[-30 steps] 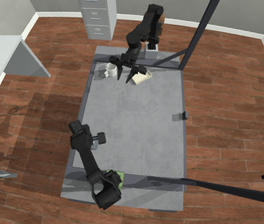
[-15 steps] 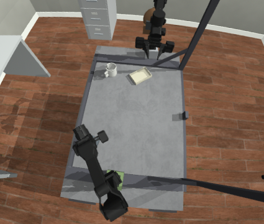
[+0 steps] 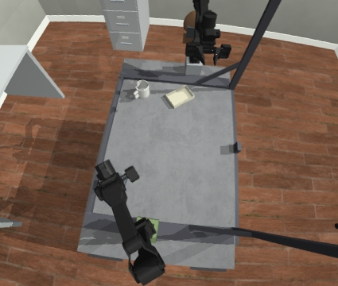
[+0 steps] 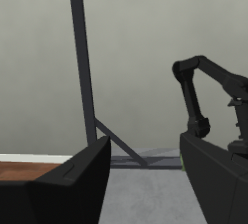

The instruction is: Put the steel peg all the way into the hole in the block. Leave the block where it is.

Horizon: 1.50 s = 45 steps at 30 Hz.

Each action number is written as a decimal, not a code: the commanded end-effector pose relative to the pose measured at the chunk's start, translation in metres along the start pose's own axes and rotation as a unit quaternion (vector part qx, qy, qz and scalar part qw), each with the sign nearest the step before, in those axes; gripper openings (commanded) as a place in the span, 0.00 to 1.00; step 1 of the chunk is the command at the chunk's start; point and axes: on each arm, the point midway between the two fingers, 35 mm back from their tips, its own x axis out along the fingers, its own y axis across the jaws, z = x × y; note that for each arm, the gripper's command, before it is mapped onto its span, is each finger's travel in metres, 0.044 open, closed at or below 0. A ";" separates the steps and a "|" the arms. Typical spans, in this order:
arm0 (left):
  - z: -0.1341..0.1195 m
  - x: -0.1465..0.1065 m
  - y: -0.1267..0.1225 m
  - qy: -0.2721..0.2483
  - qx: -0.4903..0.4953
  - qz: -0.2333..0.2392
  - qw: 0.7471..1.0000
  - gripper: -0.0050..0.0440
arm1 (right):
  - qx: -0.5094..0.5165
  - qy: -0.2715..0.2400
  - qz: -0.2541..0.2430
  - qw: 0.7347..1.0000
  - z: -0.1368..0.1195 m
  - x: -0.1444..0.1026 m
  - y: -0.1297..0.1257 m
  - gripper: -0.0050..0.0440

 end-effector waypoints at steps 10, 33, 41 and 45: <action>0.003 -0.010 -0.008 -0.027 0.005 -0.012 1.000 1.00 | 0.001 -0.012 0.003 1.000 0.001 -0.008 0.004 0.51; 0.042 -0.140 -0.115 -0.333 0.110 -0.172 0.921 1.00 | 0.001 -0.016 0.003 1.000 0.006 -0.008 0.003 0.51; 0.047 -0.156 -0.134 -0.383 0.133 -0.201 0.892 1.00 | 0.001 -0.016 0.003 1.000 0.006 -0.008 0.003 0.51; 0.053 -0.170 -0.148 -0.431 0.150 -0.226 0.861 1.00 | 0.001 -0.016 0.003 1.000 0.006 -0.008 0.003 0.51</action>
